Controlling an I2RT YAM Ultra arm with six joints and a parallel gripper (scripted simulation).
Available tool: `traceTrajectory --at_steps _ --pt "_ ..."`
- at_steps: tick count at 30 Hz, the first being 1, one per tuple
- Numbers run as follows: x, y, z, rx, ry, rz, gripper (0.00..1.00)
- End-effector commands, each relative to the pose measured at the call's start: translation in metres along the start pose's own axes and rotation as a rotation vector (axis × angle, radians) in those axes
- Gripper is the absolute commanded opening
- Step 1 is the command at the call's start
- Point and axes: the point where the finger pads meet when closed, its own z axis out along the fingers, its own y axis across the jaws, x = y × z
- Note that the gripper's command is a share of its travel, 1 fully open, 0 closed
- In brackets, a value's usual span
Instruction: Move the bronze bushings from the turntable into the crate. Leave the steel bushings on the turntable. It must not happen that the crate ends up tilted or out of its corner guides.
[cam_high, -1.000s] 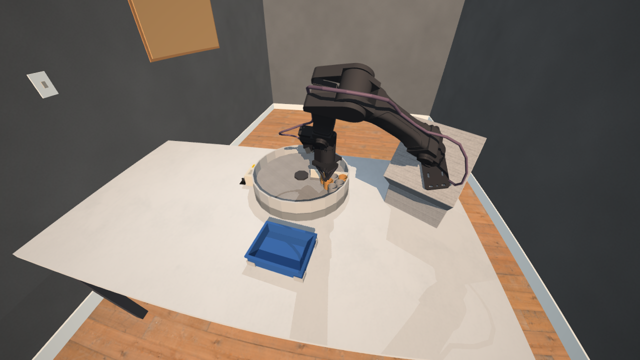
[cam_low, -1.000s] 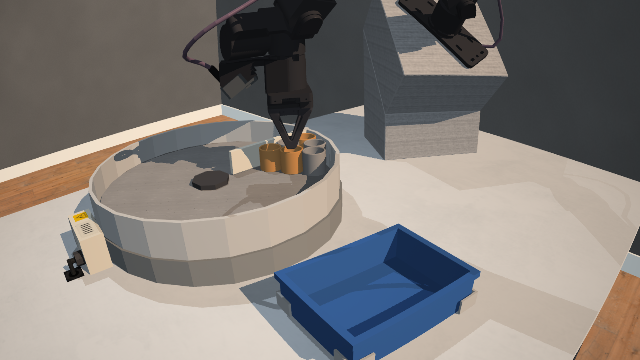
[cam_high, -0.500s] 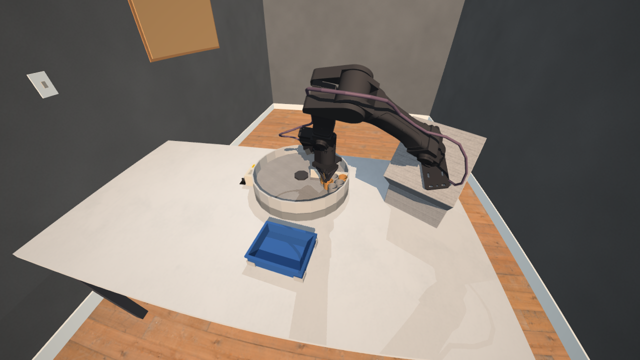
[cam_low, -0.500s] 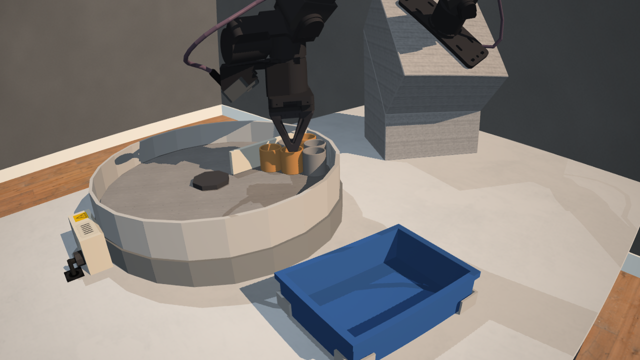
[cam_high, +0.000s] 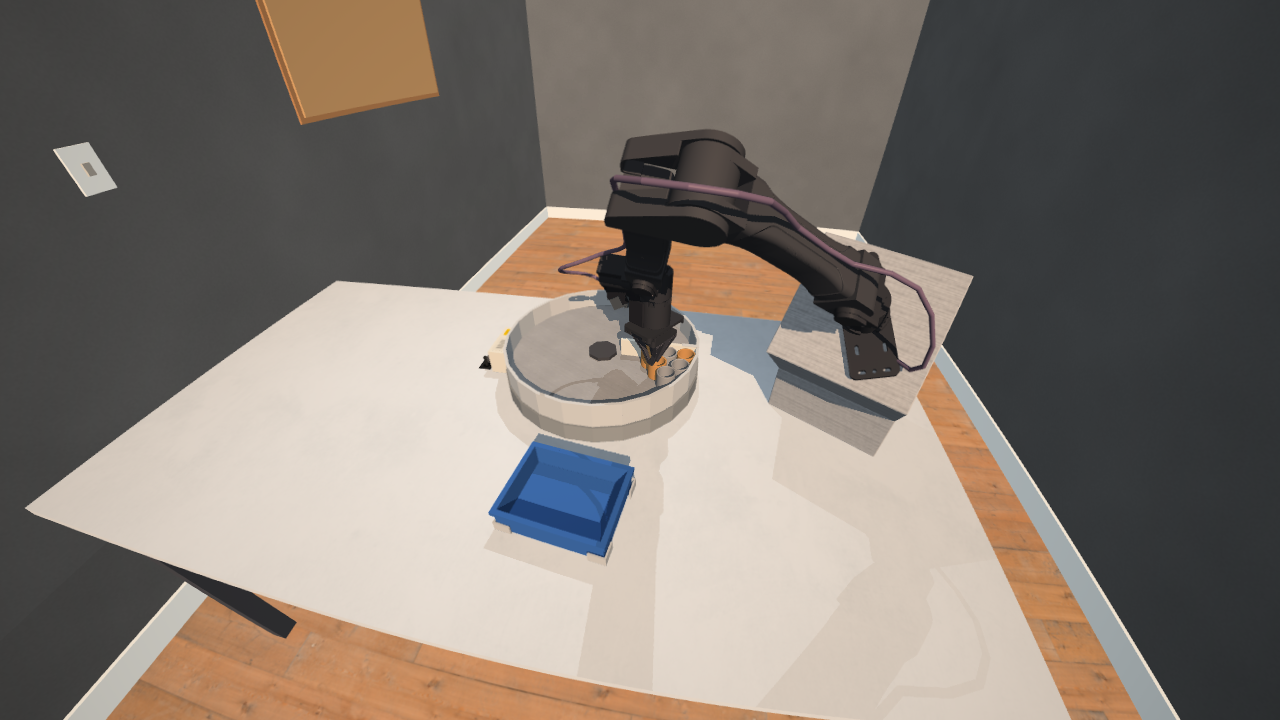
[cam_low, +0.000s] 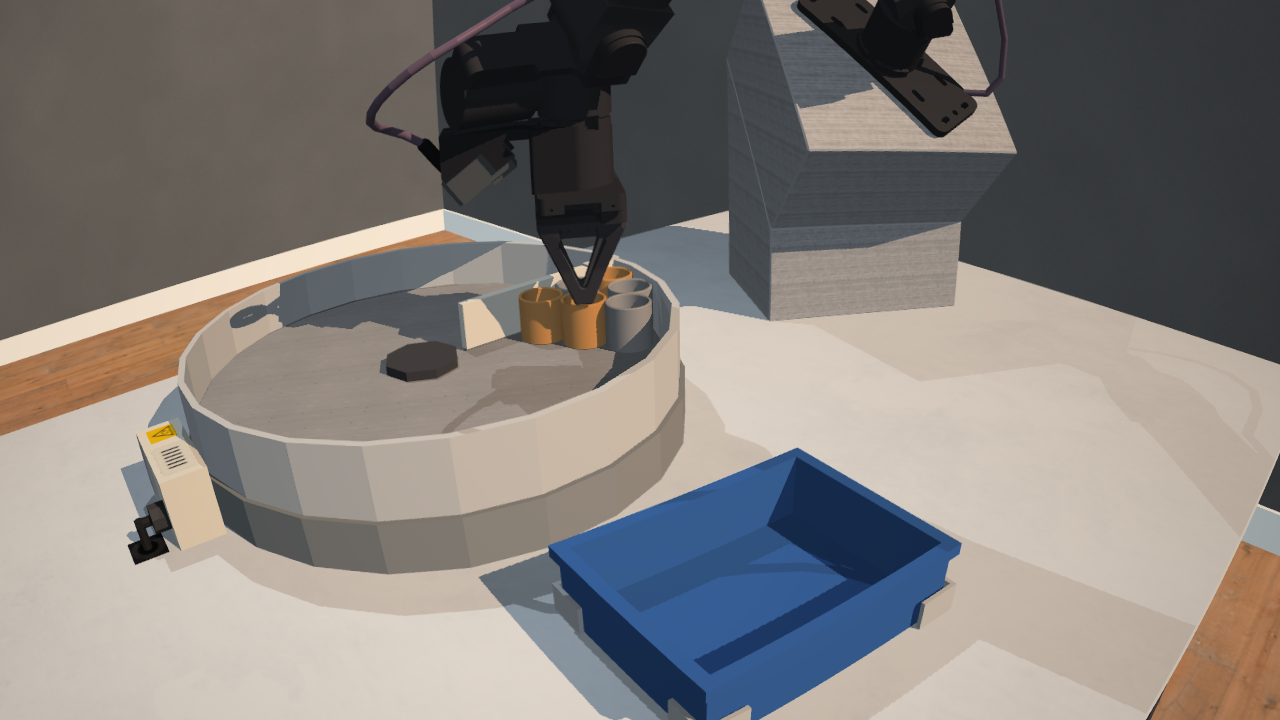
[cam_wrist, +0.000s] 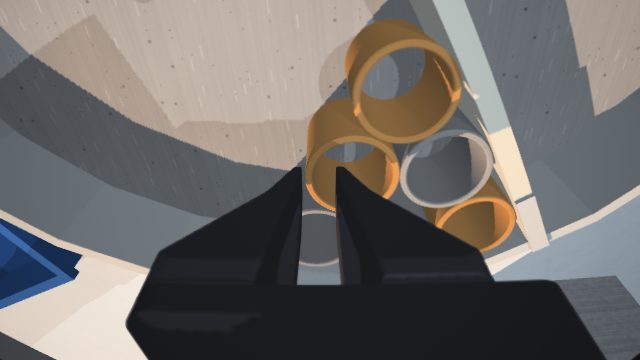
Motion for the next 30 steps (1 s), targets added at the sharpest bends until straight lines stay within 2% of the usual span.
traceTrajectory --at_steps 1,23,30 --pt "-0.0037 -0.0063 -0.0015 0.004 -0.016 0.014 0.15" --pt "-0.0037 -0.0062 -0.0016 0.004 -0.016 0.014 0.15" --pt "0.0006 -0.0024 -0.0088 0.003 -0.017 0.014 0.15"
